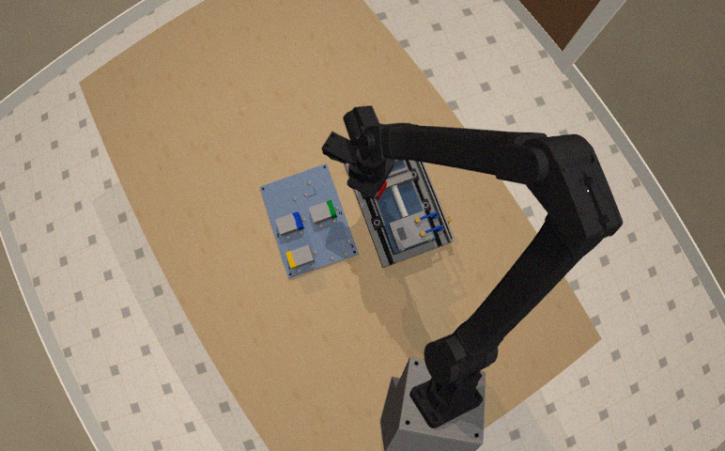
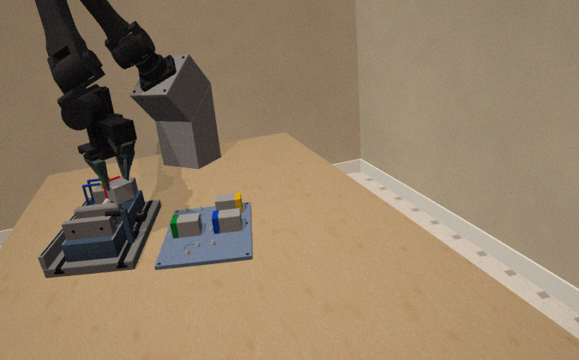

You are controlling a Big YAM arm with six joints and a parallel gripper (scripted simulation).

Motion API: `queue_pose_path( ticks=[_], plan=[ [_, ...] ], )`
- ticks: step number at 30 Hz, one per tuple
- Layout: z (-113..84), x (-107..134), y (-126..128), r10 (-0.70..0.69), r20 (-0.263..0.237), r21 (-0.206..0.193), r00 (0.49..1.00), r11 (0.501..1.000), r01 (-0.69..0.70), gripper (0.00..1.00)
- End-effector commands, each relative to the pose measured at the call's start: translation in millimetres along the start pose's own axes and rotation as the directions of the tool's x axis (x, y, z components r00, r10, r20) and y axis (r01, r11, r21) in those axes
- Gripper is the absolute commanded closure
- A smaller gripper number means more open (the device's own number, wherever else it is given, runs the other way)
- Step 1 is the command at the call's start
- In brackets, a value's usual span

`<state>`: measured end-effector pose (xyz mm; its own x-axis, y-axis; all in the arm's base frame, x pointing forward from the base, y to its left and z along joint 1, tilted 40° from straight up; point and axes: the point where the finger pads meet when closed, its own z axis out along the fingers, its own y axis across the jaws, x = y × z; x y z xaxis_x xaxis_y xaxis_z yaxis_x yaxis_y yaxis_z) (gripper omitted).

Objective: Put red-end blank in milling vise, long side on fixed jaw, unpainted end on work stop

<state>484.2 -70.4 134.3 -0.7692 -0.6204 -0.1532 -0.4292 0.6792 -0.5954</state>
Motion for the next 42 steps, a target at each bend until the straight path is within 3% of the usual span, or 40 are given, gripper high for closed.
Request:
queue_pose_path(
  ticks=[1, 13, 25, 42],
  plan=[
    [-24.6, -9, -35, -0.098, 0.043, 0.045, 0.994, 0.994, 0.096, 1.00],
    [-26.8, -4, -50, -0.299, 0.032, 0.057, 0.954, 0.953, 0.297, 1.00],
    [-29.4, 1, -66, -0.488, 0.018, 0.067, 0.873, 0.872, 0.486, 1.00],
    [-32.3, 6, -79, -0.643, 0.004, 0.075, 0.766, 0.764, 0.641, 1.00]
  ],
)
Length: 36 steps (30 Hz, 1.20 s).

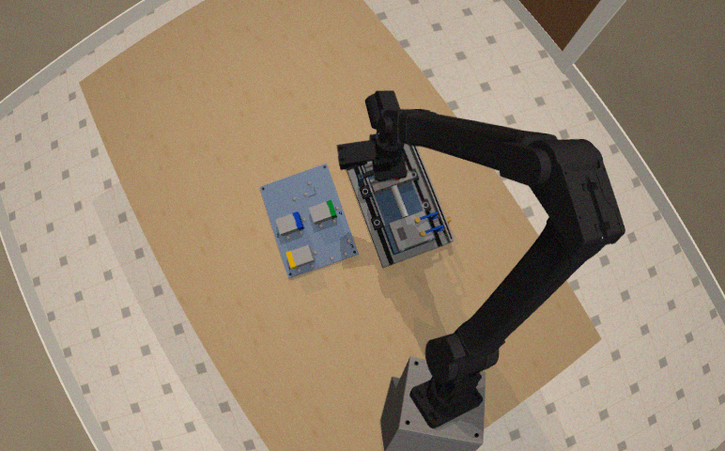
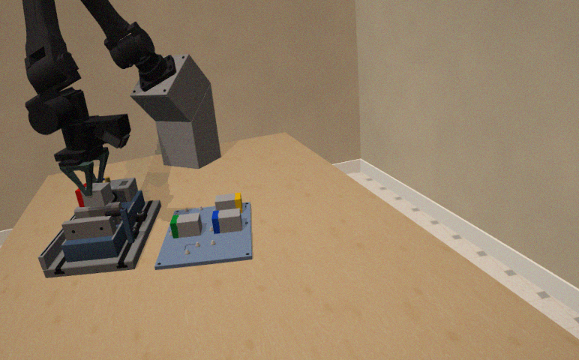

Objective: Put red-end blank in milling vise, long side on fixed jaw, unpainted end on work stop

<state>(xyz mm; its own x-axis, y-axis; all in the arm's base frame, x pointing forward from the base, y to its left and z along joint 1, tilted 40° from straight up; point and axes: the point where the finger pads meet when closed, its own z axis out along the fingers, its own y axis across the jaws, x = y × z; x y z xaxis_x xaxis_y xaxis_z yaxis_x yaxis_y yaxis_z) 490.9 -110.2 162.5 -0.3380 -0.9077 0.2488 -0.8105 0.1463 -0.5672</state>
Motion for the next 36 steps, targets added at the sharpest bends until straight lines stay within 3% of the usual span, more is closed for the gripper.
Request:
queue_pose_path(
  ticks=[1, 36],
  plan=[
    [-28.6, 13, -32, -0.030, 0.004, 0.068, 1.000, 0.997, 0.029, 1.00],
    [-30.9, 23, -38, -0.178, -0.009, 0.072, 0.984, 0.981, 0.178, 1.00]
  ],
)
